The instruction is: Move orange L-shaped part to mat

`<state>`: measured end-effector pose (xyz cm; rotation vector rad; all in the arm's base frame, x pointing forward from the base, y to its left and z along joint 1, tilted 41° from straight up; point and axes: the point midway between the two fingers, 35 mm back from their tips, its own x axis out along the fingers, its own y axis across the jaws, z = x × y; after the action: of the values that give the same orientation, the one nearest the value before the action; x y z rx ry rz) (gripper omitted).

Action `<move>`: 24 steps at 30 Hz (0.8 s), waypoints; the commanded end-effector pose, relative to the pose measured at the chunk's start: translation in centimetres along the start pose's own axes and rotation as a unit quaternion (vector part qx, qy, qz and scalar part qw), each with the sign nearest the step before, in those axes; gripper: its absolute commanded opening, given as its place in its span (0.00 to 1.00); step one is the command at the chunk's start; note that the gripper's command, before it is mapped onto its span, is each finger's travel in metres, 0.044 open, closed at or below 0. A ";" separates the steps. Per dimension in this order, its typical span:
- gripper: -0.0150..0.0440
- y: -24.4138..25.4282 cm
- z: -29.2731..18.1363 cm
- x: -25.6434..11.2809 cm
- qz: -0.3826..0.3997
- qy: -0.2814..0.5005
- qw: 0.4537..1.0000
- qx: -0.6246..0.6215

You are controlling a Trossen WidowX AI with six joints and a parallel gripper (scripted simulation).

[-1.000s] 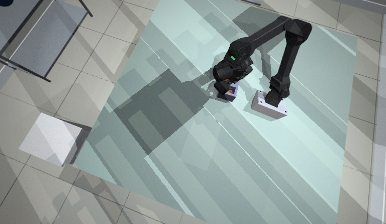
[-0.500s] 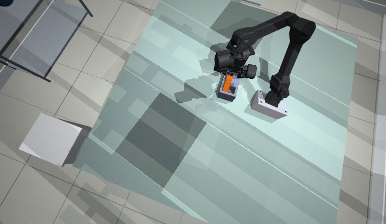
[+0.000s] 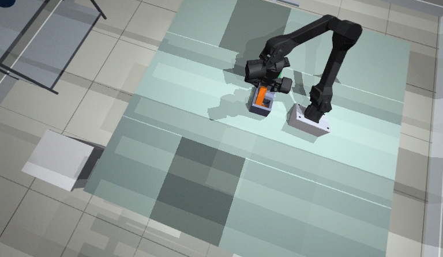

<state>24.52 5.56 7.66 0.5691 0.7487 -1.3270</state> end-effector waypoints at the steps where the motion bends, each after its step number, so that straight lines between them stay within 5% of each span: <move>1: 0.73 0.0 0.1 0.4 0.003 -0.001 1.000 -0.001; 24: 0.73 0.0 0.1 4.1 0.003 -0.001 1.000 -0.001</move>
<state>25.03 3.32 5.08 0.5808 0.7434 -1.3173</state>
